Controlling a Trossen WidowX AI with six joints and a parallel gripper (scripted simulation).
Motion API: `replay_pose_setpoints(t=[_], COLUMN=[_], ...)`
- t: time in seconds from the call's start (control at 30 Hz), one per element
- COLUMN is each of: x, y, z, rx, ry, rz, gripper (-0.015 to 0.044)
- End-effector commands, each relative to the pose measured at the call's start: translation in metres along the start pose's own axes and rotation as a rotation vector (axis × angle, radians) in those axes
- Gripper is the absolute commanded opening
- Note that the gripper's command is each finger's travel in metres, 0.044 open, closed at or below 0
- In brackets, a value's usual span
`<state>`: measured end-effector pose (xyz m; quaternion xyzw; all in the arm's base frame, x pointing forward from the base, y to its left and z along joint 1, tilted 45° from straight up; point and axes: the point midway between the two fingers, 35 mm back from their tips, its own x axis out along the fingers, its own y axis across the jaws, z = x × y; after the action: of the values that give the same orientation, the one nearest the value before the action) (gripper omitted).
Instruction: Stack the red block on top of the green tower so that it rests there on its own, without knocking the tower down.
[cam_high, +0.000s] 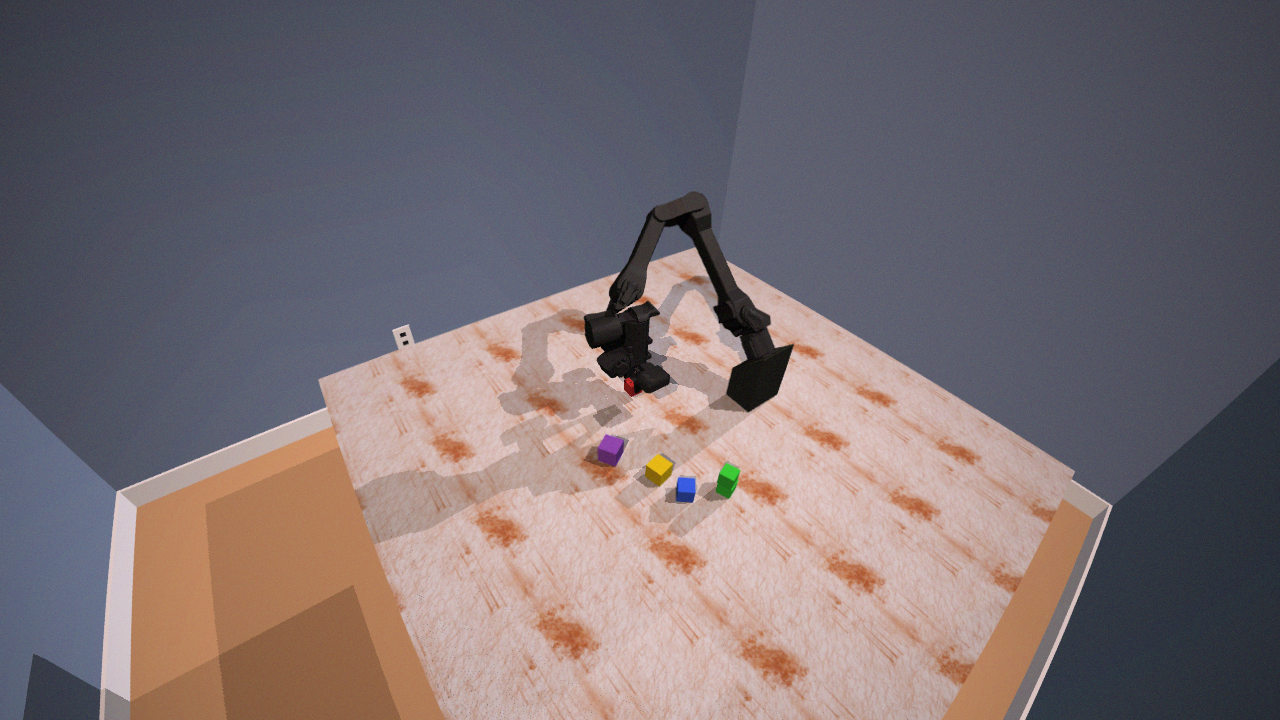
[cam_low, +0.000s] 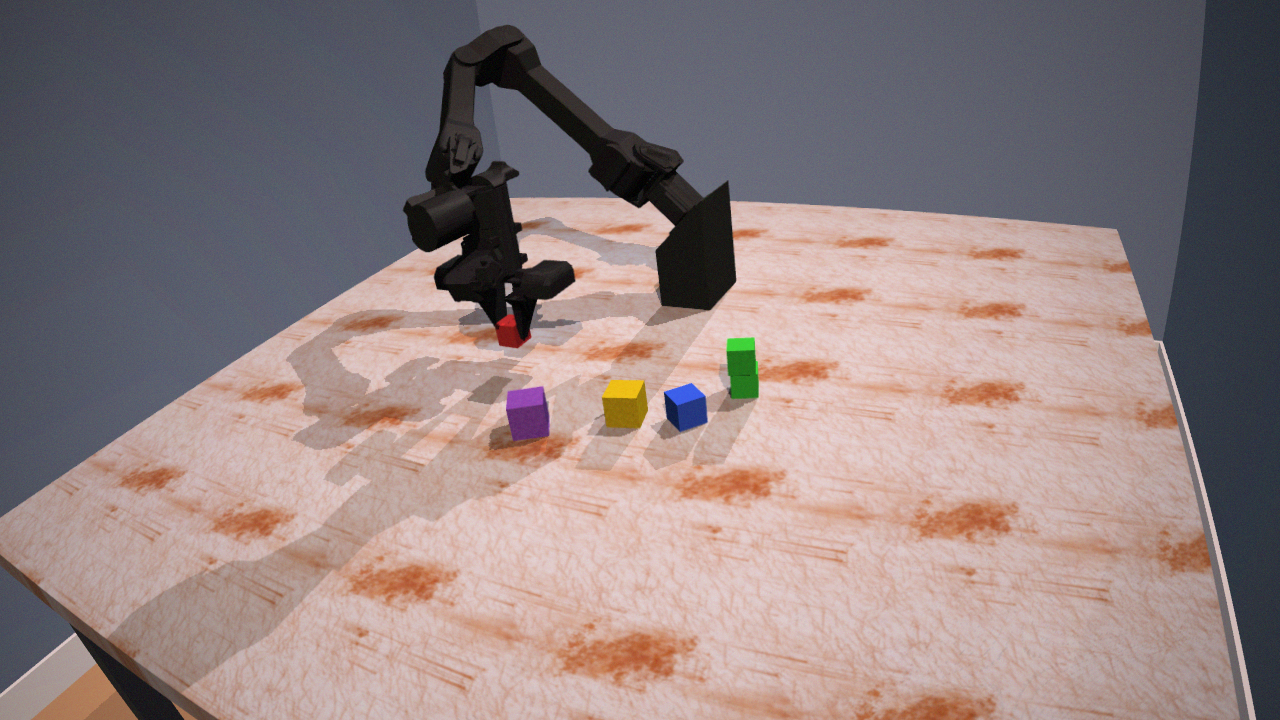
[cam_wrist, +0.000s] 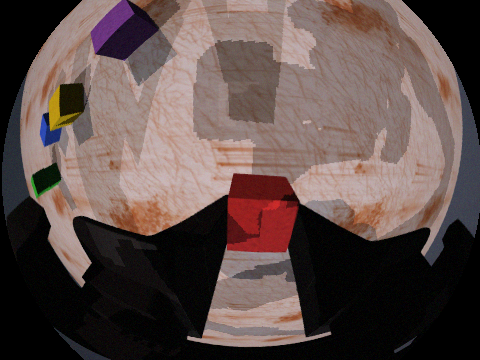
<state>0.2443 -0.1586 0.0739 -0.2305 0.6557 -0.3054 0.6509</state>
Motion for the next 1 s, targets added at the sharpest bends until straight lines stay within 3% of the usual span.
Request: replay_pose_setpoints(t=[0.0, 0.47, 0.97], x=[-0.023, -0.088, -0.093], y=[-0.003, -0.002, 0.021], z=[0.003, 0.002, 0.013], rx=[0.011, 0.011, 0.011], ry=[-0.013, -0.012, -0.018], rz=[-0.006, -0.004, 0.010], gripper=[0.0000, 0.0000, 0.0000])
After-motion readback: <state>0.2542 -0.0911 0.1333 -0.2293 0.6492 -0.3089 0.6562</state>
